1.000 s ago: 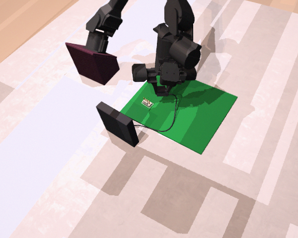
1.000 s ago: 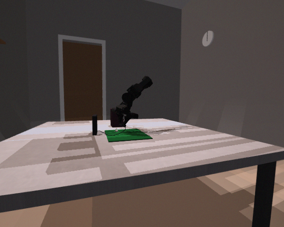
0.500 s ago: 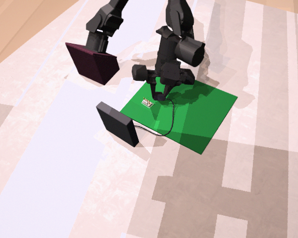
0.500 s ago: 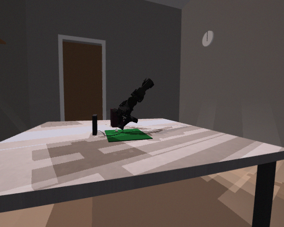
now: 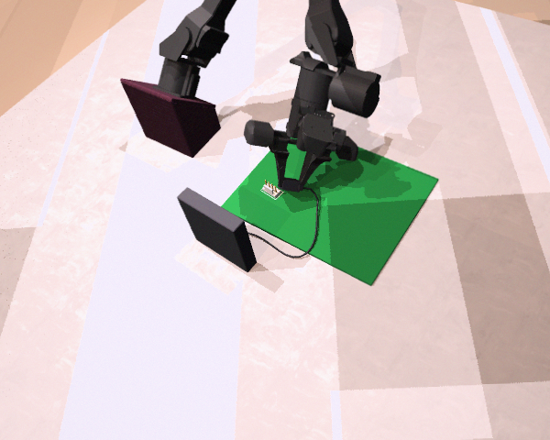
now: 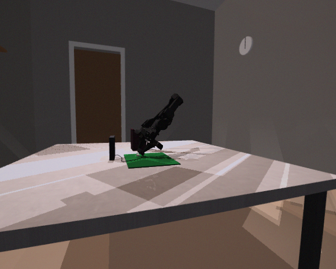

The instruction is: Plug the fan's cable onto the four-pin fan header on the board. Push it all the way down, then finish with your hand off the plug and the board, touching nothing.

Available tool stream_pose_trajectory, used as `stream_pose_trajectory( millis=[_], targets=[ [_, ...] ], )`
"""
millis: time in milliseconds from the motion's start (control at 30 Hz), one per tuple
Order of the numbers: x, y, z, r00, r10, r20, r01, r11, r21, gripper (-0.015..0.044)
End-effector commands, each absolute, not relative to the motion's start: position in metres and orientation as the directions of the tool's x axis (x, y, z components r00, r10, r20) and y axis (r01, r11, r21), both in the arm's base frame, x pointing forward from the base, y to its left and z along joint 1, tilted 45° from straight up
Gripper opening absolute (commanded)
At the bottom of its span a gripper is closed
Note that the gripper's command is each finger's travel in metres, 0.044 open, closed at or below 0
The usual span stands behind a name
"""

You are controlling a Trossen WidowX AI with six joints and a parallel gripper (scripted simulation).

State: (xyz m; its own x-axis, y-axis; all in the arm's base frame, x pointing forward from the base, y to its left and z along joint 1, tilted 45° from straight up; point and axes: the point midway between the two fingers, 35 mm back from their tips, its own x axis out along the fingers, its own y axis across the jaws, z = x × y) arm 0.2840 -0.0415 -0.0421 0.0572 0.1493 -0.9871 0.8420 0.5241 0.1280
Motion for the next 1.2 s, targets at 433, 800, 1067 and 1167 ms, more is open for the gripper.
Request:
stream_pose_trajectory(
  millis=[433, 800, 1067, 1167],
  targets=[
    [0.2854, -0.0402, -0.0422, 0.145, -0.052, -0.988, 0.862, 0.496, 0.100, 0.0000],
    [0.2870, -0.0381, -0.0393, 0.219, -0.172, -0.960, 0.876, 0.467, 0.116, 0.0000],
    [0.2879, -0.0362, -0.0351, 0.279, -0.251, -0.927, 0.884, 0.443, 0.146, 0.0000],
    [0.2881, -0.0355, -0.0331, 0.303, -0.279, -0.911, 0.886, 0.434, 0.162, 0.0000]
  ],
)
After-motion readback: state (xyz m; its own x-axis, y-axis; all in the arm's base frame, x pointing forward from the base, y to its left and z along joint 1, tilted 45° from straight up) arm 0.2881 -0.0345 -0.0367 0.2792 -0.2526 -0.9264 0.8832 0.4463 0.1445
